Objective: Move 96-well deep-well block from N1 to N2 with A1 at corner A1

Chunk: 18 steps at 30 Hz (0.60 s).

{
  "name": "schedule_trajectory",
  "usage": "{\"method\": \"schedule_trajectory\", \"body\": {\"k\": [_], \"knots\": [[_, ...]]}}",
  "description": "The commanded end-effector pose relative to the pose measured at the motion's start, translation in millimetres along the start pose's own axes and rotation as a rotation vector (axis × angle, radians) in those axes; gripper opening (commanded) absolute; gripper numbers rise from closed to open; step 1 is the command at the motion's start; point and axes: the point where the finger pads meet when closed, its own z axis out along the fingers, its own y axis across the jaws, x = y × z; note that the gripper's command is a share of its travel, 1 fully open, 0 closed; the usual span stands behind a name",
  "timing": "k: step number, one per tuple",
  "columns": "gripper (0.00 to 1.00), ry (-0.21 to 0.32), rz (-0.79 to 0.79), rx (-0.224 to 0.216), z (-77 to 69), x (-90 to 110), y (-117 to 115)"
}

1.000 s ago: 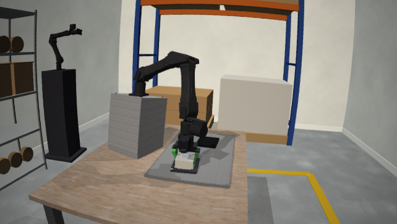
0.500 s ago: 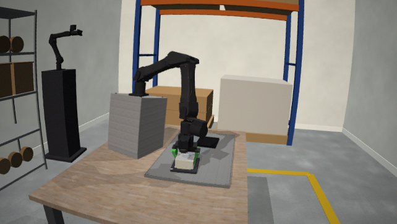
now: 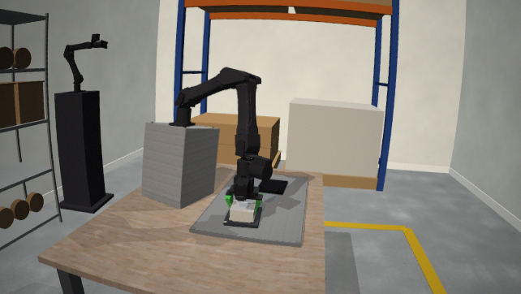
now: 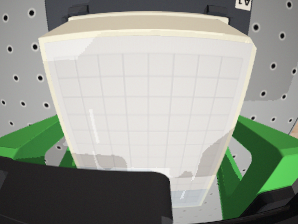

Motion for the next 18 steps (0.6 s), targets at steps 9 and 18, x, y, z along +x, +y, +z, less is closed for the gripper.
{"method": "schedule_trajectory", "body": {"k": [9,18], "knots": [[0.00,-0.007,-0.001,-0.009,-13.2,-2.7,3.9],[0.00,-0.007,-0.001,-0.009,-28.3,-2.6,3.8]]}}
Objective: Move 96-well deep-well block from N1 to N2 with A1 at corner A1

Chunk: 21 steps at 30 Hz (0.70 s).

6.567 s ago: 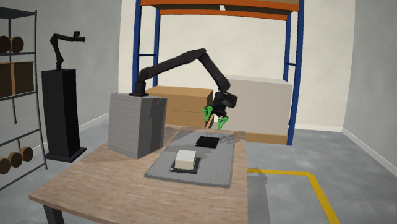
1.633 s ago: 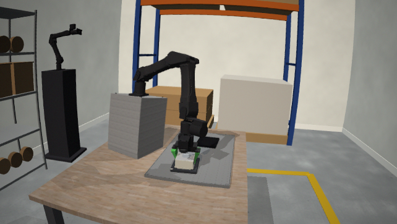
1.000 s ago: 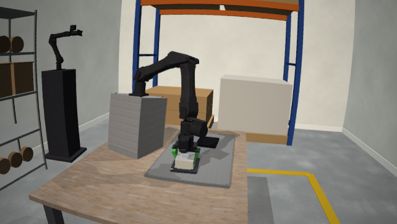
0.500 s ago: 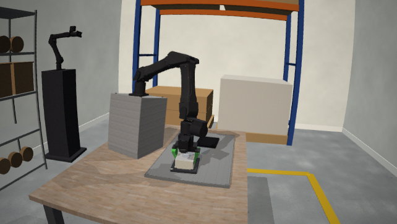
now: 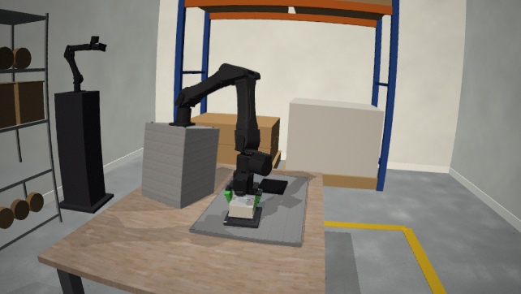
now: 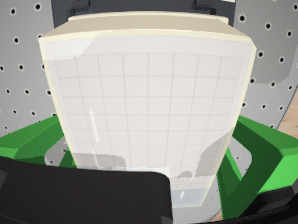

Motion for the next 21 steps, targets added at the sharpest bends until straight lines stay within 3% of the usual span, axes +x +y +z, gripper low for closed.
{"method": "schedule_trajectory", "body": {"k": [1,21], "knots": [[0.00,-0.013,0.000,-0.016,-12.3,-5.1,7.0],[0.00,-0.013,0.000,-0.016,-40.7,-4.8,6.6]]}}
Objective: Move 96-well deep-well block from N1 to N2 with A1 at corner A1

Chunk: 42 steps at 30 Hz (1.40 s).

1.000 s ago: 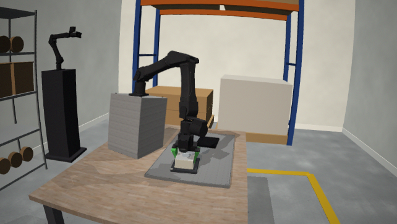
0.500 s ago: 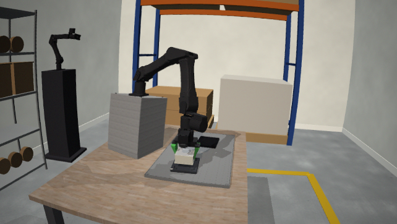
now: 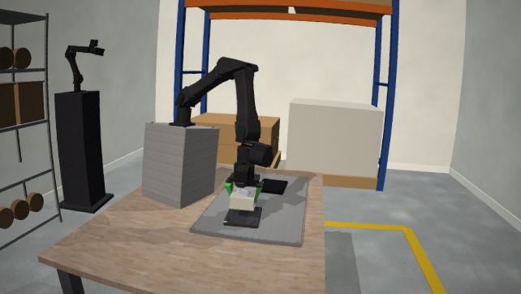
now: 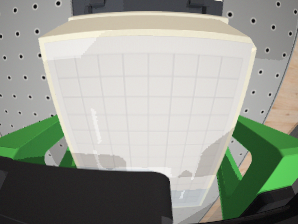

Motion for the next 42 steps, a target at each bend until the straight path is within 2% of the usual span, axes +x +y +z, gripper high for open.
{"method": "schedule_trajectory", "body": {"k": [1,22,42], "knots": [[0.00,-0.009,0.001,-0.010,-11.7,-3.4,4.3],[0.00,-0.009,0.001,-0.010,-43.4,-3.2,4.1],[0.00,-0.009,0.001,-0.010,-44.0,-3.2,4.1]]}}
